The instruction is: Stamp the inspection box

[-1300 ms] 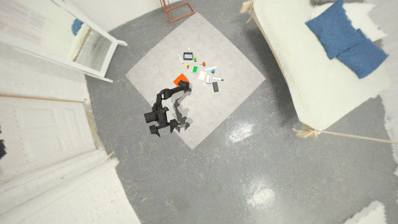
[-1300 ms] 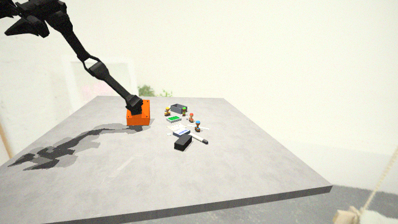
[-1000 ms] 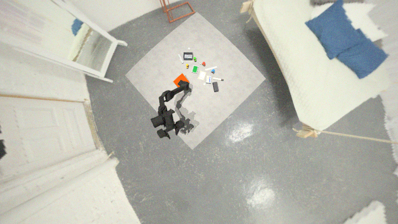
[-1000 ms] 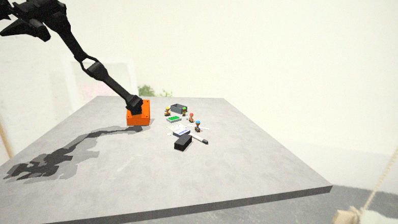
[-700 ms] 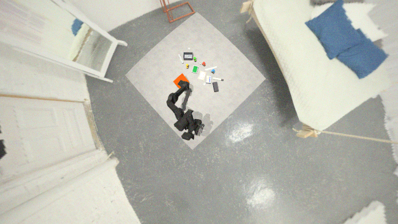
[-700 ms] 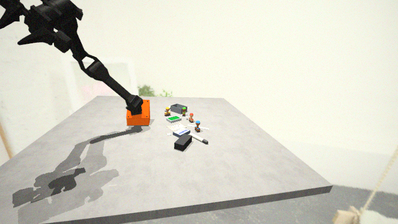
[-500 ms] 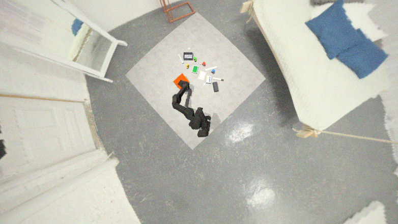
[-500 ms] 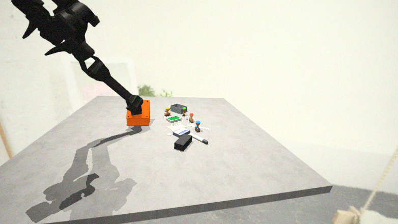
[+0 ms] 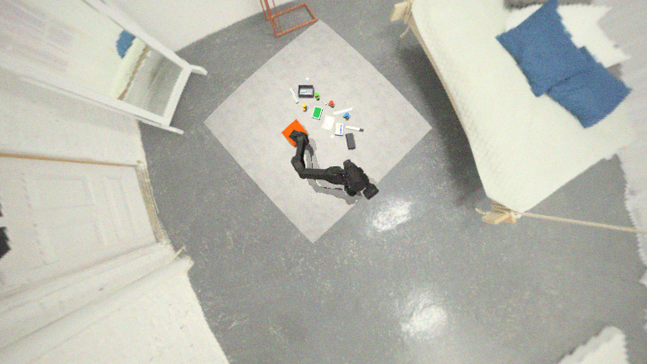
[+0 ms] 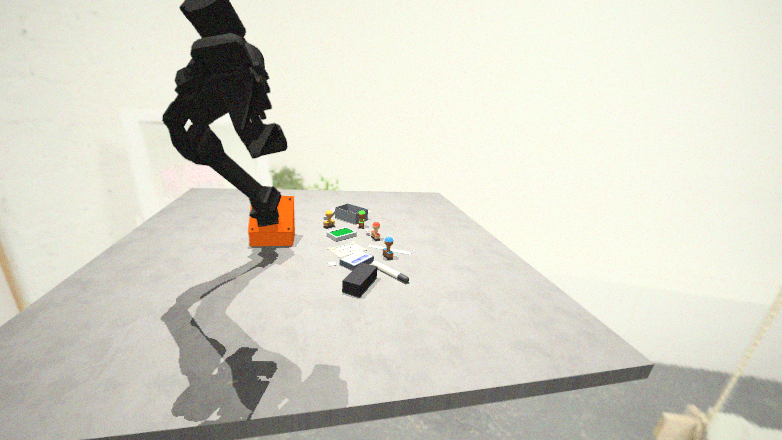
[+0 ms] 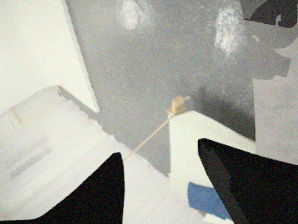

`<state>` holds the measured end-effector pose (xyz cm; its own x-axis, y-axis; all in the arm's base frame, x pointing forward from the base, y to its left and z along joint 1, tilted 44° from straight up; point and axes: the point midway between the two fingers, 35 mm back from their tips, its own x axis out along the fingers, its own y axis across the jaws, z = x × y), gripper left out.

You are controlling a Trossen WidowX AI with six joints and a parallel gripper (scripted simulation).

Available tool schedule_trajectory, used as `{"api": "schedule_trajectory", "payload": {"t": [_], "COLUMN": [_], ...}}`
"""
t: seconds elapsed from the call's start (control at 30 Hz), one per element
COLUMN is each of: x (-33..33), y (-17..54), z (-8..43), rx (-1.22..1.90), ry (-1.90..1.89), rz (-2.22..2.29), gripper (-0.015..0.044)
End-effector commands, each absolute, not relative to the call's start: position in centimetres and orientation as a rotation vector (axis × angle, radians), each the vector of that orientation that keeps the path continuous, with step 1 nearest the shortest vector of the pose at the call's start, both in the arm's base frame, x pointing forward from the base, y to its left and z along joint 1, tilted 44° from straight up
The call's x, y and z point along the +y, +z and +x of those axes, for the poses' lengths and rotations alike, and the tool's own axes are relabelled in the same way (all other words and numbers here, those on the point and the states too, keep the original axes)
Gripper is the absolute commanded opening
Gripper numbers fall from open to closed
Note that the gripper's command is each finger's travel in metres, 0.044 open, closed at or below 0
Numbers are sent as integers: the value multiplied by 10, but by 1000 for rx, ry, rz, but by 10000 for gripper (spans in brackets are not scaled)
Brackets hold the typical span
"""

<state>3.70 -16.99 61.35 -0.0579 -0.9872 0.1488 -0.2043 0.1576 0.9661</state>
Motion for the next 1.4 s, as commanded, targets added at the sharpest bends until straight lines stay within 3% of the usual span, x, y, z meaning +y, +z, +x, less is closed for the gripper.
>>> {"api": "schedule_trajectory", "payload": {"t": [0.0, 0.33, 0.8, 1.1, 1.37], "x": [-188, -194, -148, -94, -38], "y": [590, 520, 403, 285, 172], "z": [105, 245, 374, 433, 448], "rx": [-1224, -687, -93, 345, 728], "ry": [-1086, -1140, -1085, -1034, -959], "rz": [1183, 1039, 787, 527, 276], "gripper": [219, 219, 219, 219, 219]}}
